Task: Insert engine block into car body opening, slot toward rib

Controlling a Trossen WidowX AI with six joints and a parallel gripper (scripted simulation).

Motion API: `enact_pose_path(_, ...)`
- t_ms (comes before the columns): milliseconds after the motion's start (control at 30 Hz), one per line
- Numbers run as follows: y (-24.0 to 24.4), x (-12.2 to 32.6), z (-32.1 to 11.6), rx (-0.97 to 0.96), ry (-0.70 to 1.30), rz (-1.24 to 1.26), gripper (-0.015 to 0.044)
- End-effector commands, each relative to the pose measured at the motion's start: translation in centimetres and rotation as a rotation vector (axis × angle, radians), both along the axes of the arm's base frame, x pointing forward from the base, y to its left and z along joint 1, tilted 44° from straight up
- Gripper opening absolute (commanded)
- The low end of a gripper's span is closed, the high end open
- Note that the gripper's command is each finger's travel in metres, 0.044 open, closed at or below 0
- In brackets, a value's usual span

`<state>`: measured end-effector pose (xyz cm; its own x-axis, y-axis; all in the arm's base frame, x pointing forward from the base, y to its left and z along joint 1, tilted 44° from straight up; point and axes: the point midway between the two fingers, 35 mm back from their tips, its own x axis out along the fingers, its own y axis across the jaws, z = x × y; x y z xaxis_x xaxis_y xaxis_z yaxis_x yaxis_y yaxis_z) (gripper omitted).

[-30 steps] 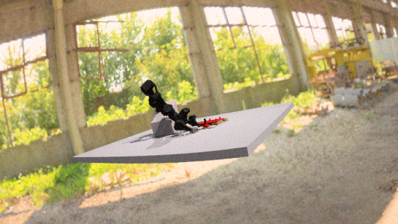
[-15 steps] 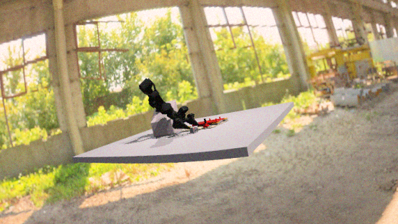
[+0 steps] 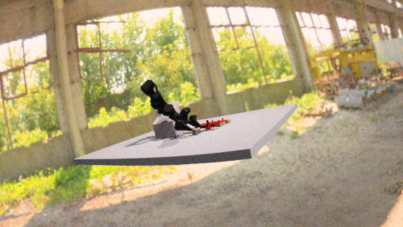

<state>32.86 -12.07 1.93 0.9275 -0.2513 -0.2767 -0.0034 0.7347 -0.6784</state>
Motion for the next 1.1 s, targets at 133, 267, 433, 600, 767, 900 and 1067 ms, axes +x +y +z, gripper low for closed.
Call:
enact_pose_path(133, 0.0, 0.0, 0.0, 0.000, 0.000, 0.000, 0.0440)
enact_pose_path(267, 0.0, 0.0, 0.0, 0.000, 0.000, 0.000, 0.0440)
enact_pose_path(433, 0.0, 0.2, 0.0, 0.002, 0.004, -0.001, 0.0440)
enact_pose_path(600, 0.7, 2.6, -0.3, 0.025, 0.046, -0.013, 0.0440)
enact_pose_path(767, 2.4, 5.5, 1.1, 0.052, 0.028, 0.010, 0.0440)
enact_pose_path(900, 3.5, 6.9, 2.1, 0.081, 0.010, 0.022, 0.0440)
enact_pose_path(1067, 3.4, 7.3, 1.1, 0.118, 0.074, -0.026, 0.0440)
